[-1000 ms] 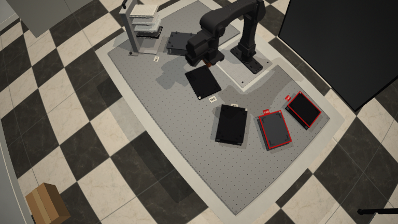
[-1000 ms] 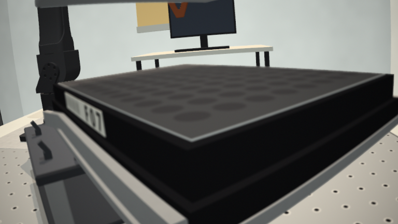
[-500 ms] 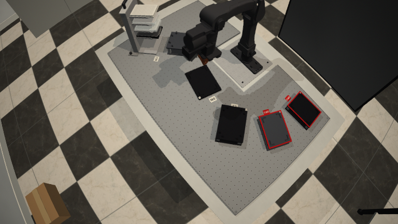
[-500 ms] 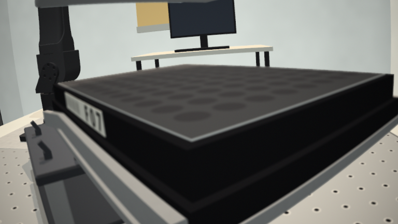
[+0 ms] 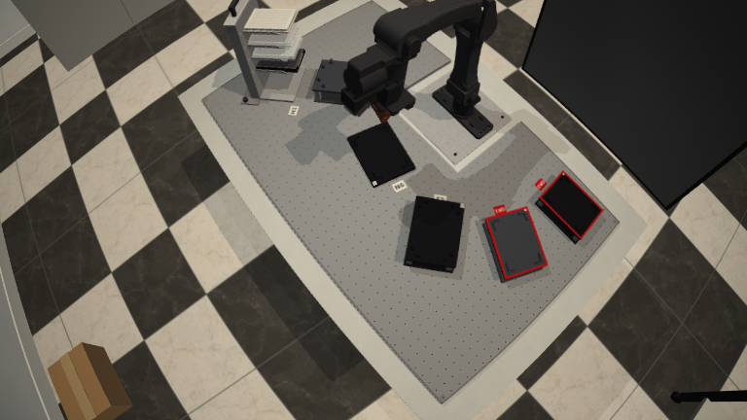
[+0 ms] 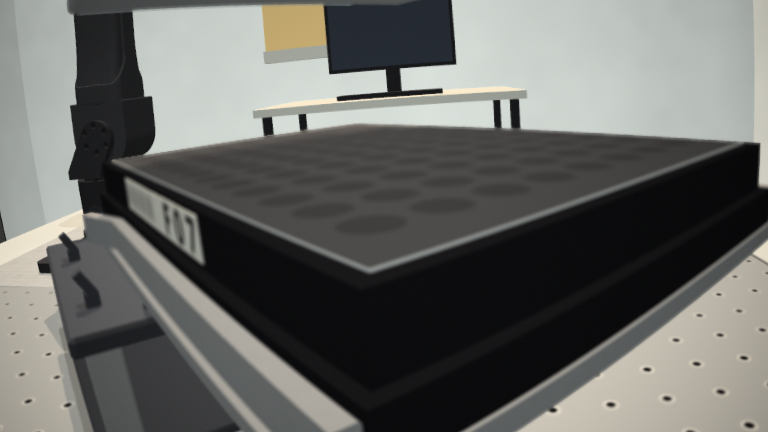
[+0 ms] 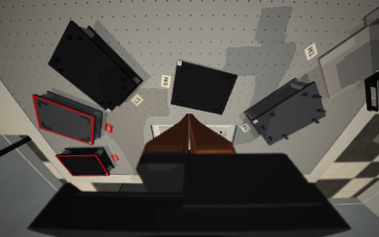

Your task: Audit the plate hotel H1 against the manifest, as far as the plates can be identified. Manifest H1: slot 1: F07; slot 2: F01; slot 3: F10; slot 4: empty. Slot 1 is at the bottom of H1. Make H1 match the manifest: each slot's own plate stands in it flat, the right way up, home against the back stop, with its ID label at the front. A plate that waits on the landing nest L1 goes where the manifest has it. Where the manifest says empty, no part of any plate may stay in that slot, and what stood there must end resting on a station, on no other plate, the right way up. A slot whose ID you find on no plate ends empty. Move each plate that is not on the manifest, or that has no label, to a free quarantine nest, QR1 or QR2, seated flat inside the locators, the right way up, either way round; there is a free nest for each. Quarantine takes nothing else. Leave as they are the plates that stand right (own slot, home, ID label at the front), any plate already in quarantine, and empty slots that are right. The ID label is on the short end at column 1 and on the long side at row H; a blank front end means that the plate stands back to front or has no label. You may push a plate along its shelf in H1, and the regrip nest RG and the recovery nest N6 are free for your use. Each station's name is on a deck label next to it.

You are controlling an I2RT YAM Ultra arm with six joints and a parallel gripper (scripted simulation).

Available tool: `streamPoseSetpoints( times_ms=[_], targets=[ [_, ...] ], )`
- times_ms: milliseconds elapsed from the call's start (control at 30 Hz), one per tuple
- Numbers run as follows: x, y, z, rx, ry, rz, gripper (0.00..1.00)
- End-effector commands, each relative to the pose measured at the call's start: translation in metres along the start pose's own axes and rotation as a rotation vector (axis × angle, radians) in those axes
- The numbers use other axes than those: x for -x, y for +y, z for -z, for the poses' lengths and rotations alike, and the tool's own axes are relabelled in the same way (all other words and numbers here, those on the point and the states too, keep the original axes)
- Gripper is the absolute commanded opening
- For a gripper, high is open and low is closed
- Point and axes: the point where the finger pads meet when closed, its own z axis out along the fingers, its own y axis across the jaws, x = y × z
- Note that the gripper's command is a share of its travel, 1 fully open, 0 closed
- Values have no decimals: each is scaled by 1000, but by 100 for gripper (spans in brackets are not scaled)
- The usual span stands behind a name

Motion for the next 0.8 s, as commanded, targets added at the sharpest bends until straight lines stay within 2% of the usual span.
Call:
streamPoseSetpoints(
  times_ms=[0, 167, 433, 767],
  targets=[
    [5, -2, 8, -3, 130, 0, 0],
    [5, -2, 8, -3, 130, 0, 0],
    [7, -2, 28, -3, 130, 0, 0],
    [7, -2, 28, -3, 130, 0, 0]
  ],
)
